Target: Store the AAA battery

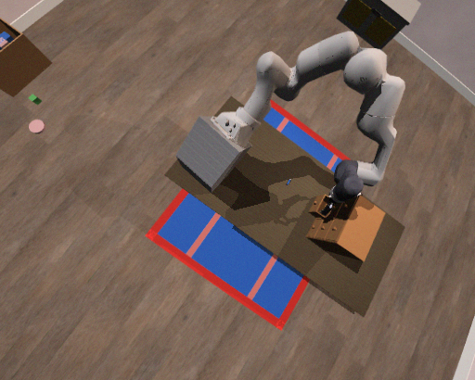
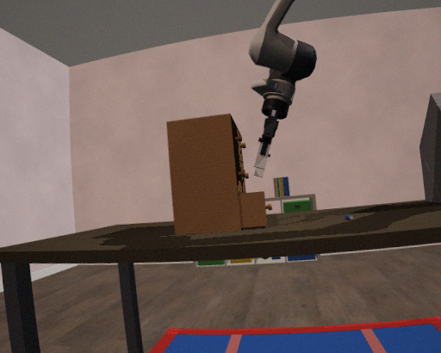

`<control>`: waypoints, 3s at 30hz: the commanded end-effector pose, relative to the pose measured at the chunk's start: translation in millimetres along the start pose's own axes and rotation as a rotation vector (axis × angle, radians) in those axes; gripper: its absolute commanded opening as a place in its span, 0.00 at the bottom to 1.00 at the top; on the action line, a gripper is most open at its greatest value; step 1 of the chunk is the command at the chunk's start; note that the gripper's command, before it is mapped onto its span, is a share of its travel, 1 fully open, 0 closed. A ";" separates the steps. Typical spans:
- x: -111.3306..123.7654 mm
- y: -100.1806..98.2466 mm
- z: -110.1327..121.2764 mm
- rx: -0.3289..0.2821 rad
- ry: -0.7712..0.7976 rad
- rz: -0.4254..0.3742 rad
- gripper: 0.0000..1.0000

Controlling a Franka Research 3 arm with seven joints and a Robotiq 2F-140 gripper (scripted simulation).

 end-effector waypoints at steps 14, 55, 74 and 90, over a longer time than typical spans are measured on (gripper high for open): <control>-0.7 -0.3 0.8 0.001 -0.015 0.005 1.00; -0.7 -0.3 0.8 0.001 -0.015 0.005 1.00; -0.7 -0.3 0.8 0.001 -0.015 0.005 1.00; 13.3 -49.4 -7.0 0.047 0.008 -0.131 1.00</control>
Point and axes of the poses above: the point where the finger pads meet when closed, its own y axis out along the fingers, its own z axis across the jaws, x = y × z, the point moved 7 cm from there along -y, back along the fingers, and after that the axes turned 3 degrees about y, right-handed, at the moved point
